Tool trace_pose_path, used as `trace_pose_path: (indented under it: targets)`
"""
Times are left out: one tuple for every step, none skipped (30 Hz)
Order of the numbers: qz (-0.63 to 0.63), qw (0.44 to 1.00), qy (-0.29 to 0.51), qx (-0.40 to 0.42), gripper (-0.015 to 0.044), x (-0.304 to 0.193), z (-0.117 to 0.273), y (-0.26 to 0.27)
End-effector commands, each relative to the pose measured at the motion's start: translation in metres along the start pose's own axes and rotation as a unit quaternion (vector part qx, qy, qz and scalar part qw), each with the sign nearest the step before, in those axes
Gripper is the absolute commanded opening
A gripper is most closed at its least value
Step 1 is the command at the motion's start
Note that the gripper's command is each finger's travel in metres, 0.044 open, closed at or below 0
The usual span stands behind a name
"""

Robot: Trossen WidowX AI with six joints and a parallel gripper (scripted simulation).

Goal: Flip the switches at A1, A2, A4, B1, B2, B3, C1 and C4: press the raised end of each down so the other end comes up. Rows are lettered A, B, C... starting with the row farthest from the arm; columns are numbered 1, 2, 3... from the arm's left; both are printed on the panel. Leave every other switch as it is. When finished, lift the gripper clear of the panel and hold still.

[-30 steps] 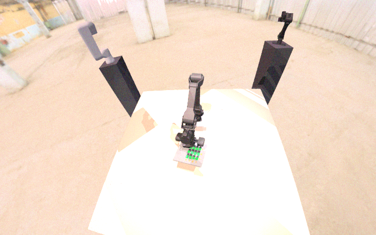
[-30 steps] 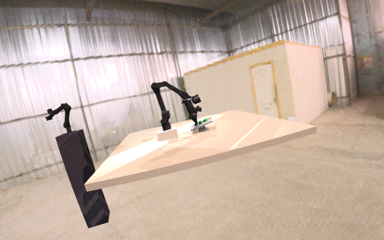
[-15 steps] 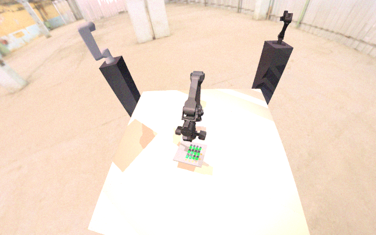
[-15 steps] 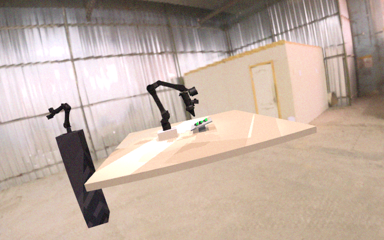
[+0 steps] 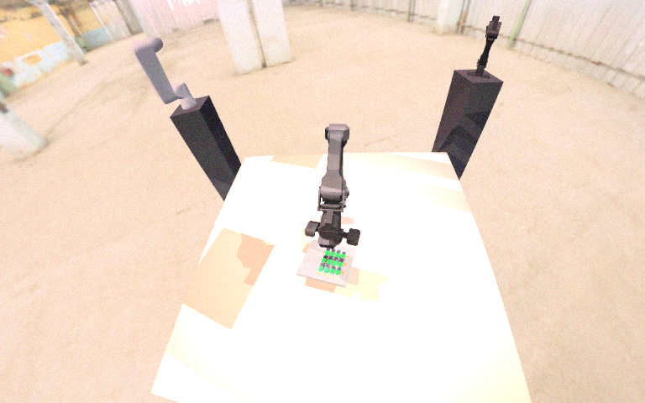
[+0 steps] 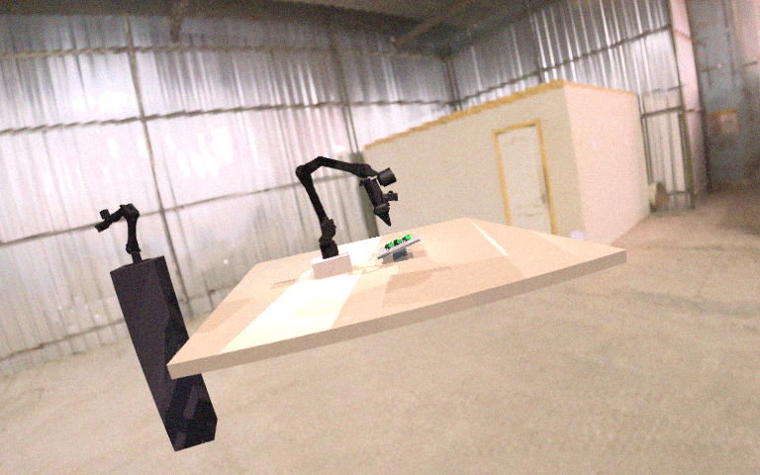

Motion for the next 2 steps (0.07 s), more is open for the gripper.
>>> trace_pose_path:
  targets:
    - [-0.002,1.000,0.001,-0.002,0.0000,-0.0002,0.0000,-0.0003]
    - [-0.002,1.000,0.001,-0.002,0.0000,-0.0002,0.0000,-0.0003]
Point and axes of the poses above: the point midway between the two fingers, 35 mm back from their tips, its own z axis back along the fingers, its own y axis across the jaws, x = y × z, the point moved 2 cm from there along z, back along the fingers, and after that the axes turned 3 degrees about -z, right-handed, at the moved point
